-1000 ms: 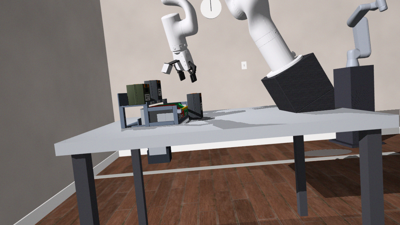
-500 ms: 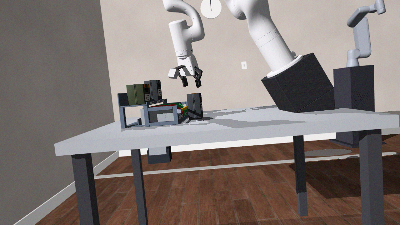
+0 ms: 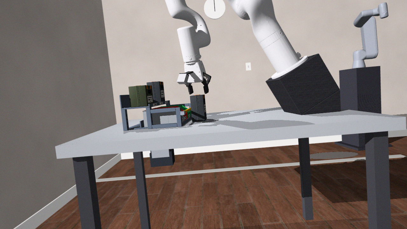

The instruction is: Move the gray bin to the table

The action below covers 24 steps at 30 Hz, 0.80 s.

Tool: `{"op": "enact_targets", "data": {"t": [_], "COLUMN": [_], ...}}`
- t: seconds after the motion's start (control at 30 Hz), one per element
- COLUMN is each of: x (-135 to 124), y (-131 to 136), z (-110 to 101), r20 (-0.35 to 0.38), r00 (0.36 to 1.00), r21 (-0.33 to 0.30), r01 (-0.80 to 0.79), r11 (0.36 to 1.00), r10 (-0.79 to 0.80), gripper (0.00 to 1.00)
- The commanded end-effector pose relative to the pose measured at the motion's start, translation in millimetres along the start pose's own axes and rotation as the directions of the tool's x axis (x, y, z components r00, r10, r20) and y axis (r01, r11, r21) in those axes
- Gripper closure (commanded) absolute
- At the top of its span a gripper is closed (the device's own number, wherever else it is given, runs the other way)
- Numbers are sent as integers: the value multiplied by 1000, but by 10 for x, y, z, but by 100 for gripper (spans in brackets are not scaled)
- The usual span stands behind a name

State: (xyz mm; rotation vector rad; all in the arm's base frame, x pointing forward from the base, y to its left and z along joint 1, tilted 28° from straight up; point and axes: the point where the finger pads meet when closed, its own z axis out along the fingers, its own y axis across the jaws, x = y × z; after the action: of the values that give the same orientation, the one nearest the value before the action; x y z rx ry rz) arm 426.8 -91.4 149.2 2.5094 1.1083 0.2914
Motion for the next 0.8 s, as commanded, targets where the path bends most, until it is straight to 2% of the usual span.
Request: {"op": "enact_targets", "data": {"t": [0.0, 0.4, 0.43, 0.57, 0.77], "x": [-8, -8, -4, 2, 2], "y": [17, 17, 20, 45, 45], "z": [-11, -11, -25, -67, -67], "r20": [-112, -112, -111, -222, -222], "r00": [977, 977, 968, 896, 896], "r21": [-21, -21, -11, -61, -61], "r01": [181, 181, 226, 381, 381], "r11": [983, 983, 974, 923, 923], "r10": [-182, -182, -226, -385, -385], "gripper": [0, 0, 0, 0, 0]}}
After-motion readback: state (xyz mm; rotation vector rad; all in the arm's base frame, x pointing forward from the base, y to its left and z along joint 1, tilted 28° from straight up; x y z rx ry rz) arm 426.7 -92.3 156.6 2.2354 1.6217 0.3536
